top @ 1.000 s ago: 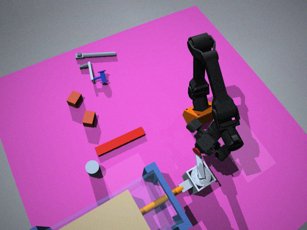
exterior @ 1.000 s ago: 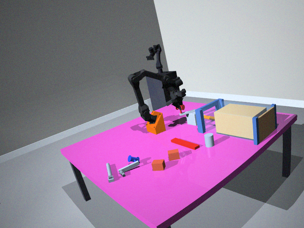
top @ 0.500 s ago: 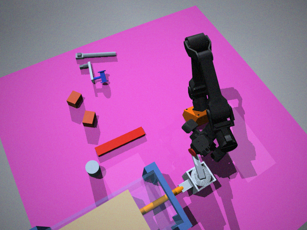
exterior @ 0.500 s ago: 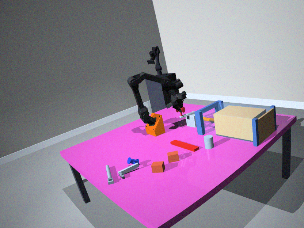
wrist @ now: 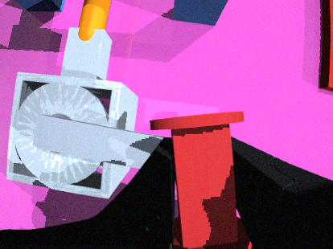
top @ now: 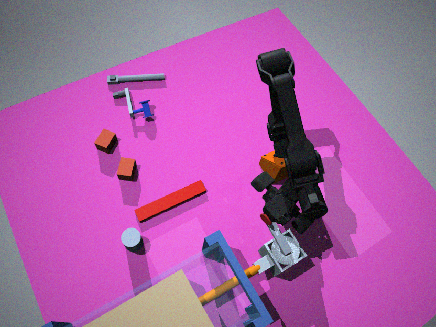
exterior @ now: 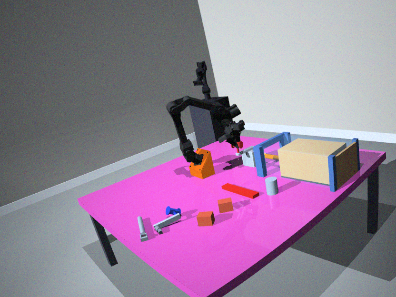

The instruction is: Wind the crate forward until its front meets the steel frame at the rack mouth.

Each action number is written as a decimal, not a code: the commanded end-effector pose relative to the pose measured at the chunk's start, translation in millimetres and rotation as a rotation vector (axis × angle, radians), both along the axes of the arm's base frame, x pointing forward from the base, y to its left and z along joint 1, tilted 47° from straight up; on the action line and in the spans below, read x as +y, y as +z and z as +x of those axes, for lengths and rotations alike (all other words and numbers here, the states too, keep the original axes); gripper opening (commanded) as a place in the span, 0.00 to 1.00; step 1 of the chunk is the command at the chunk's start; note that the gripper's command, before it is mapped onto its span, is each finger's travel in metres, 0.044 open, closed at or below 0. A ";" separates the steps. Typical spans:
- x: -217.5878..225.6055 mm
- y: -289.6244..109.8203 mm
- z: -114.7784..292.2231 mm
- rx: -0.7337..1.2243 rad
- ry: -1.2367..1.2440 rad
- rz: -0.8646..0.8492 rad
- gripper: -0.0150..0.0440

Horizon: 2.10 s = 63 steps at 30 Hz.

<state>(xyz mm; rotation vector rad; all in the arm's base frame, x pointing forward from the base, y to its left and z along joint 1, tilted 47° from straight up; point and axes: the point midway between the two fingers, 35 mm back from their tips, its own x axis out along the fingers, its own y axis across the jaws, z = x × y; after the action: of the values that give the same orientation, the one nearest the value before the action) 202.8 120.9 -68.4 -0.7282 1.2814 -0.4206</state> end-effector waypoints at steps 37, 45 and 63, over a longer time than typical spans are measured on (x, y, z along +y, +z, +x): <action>-4.2 -11.1 50.3 -0.008 -0.008 -0.001 0.25; -2.6 -14.9 59.2 -0.009 -0.008 -0.001 0.25; 3.4 -25.4 77.7 -0.010 -0.008 -0.001 0.25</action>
<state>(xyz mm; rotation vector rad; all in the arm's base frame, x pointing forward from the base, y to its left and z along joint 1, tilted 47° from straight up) 271.2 122.7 -86.9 -0.7464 1.2829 -0.4243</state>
